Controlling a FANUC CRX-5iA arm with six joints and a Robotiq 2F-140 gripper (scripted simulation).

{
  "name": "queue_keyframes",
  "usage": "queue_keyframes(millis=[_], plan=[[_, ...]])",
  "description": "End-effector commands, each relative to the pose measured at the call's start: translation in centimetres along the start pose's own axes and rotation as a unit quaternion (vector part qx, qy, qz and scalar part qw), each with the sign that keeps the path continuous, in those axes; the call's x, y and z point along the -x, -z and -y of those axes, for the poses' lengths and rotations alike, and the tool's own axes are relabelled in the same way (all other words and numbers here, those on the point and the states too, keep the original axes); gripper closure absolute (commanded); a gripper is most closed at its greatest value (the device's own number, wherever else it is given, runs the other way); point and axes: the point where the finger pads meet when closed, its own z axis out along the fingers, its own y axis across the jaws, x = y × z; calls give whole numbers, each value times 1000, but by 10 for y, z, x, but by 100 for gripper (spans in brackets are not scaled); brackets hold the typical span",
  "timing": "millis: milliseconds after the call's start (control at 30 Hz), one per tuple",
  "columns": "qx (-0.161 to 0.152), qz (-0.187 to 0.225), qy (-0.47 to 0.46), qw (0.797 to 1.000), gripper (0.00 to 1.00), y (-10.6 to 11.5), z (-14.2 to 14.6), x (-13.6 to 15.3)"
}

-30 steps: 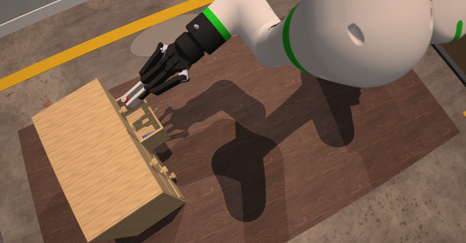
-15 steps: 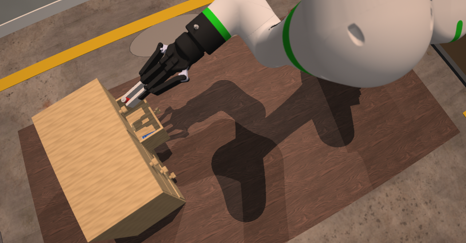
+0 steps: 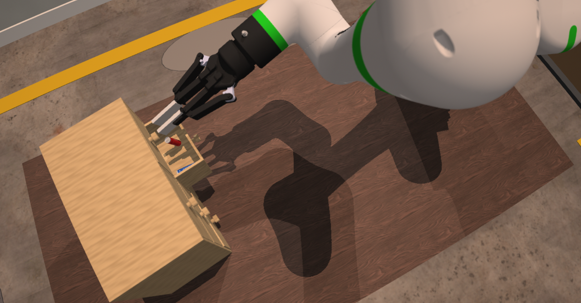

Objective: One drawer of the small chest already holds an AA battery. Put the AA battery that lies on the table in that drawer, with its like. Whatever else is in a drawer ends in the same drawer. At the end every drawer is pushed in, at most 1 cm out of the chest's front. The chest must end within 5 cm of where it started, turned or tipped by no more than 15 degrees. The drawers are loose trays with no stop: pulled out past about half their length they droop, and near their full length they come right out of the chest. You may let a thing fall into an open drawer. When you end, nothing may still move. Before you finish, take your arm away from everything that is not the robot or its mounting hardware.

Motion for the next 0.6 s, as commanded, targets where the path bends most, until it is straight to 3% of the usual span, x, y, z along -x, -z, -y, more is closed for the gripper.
queue_keyframes(millis=[0, 100, 133, 567], plan=[[0, 0, 0, 1000, 85, 0, 0, 0], [0, 0, 0, 1000, 83, 0, 0, 0], [0, 0, 0, 1000, 0, 0, 0, 0], [0, 0, 0, 1000, 0, 0, 0, 0]])
